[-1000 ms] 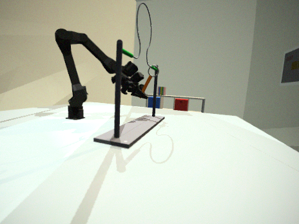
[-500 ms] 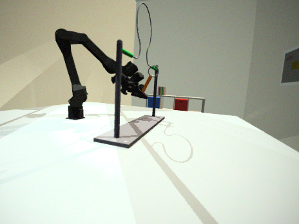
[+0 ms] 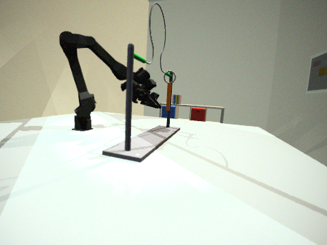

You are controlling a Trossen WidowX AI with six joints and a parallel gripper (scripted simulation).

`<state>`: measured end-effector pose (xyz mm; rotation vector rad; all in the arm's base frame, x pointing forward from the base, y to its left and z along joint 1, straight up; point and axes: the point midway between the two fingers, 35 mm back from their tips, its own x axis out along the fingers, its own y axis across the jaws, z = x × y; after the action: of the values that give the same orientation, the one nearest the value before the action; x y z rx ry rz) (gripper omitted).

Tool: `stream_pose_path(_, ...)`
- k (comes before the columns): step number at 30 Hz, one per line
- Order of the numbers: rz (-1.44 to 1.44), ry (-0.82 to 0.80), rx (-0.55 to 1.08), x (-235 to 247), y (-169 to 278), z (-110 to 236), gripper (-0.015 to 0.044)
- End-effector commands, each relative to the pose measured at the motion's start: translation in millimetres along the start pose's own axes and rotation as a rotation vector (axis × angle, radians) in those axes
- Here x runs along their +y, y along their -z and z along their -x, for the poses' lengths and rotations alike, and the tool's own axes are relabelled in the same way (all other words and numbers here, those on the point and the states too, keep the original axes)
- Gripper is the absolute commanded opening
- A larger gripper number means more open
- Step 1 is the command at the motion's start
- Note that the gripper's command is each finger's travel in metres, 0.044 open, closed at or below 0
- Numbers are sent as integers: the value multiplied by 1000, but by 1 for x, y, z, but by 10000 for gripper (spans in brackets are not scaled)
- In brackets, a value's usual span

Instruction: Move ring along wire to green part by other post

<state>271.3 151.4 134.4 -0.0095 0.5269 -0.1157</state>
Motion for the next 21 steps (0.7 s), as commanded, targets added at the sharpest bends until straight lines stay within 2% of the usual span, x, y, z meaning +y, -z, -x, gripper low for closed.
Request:
stream_pose_path(1, -13, -2, -4, 2, -2, 11, 160)
stream_pose_path(10, -14, 1, -5, 0, -1, 44, 160)
stream_pose_path(21, -14, 1, -5, -1, -1, 44, 160)
